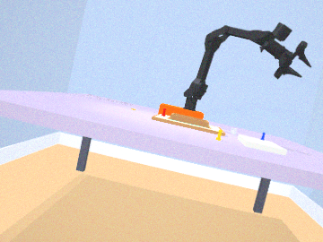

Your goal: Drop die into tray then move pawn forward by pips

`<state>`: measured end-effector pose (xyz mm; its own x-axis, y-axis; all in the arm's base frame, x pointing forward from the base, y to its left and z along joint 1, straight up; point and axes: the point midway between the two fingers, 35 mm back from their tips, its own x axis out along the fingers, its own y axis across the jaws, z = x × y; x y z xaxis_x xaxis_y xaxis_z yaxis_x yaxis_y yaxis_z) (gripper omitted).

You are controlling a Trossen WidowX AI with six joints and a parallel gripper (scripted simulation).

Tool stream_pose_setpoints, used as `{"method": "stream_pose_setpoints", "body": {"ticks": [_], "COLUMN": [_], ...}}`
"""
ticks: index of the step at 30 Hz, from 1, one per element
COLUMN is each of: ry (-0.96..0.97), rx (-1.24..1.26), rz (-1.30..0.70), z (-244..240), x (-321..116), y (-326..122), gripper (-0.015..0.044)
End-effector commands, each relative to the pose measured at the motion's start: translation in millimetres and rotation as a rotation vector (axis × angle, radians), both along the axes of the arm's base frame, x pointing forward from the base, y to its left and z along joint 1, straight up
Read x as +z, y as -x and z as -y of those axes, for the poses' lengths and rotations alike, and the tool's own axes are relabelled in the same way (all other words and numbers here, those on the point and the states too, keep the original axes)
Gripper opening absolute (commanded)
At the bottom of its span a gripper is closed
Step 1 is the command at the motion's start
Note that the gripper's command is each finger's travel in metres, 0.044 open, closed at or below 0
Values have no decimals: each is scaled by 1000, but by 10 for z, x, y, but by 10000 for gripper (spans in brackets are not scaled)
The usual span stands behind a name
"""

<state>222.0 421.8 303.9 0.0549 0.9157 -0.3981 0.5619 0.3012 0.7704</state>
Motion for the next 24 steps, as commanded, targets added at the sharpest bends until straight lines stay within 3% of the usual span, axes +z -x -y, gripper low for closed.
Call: {"method": "stream_pose_setpoints", "body": {"ticks": [1,9,15,18,24], "ry": [182,654,1002,1125,1134], "rx": [-12,101,323,438,447], "rz": [63,190,245,253,253], "z": [184,927,1701,2009,2025], "x": [-558,-1750,-2399,-2575,-2608], "y": [-56,43,299,400,397], "gripper": [275,275,275,275,275]}}
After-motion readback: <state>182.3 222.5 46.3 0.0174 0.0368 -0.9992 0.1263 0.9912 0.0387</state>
